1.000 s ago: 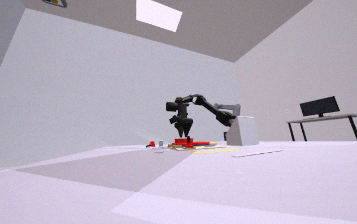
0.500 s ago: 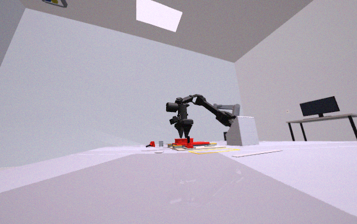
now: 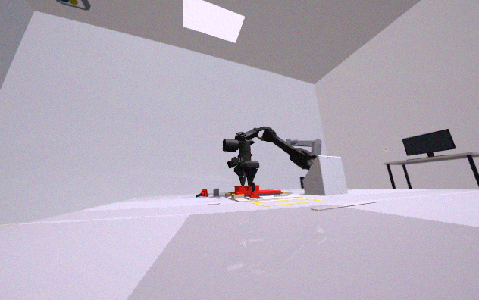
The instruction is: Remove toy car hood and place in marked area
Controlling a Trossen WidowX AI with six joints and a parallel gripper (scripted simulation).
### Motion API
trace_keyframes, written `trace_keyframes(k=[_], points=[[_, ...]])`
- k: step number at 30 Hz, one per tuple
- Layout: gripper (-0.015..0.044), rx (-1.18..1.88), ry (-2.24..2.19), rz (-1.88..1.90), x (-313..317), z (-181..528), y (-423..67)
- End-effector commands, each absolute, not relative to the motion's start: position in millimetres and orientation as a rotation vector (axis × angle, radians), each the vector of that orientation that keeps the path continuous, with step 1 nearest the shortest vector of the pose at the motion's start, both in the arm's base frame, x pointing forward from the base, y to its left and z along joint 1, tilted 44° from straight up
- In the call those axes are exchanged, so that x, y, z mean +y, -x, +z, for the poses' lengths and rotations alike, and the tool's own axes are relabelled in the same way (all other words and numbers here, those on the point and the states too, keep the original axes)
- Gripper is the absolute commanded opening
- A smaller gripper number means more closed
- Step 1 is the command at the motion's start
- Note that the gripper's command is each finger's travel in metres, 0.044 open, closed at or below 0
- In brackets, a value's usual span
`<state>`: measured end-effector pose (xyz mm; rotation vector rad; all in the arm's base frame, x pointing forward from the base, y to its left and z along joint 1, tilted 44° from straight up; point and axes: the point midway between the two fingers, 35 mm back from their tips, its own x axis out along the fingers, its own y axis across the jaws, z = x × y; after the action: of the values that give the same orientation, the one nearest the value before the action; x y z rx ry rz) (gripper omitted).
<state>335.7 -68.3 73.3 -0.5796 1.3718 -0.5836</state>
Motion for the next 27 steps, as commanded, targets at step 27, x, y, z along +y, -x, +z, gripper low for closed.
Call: trace_keyframes(k=[27], points=[[0.0328,1.374,0.581,-0.585,-75.2,66.2,-335.9]])
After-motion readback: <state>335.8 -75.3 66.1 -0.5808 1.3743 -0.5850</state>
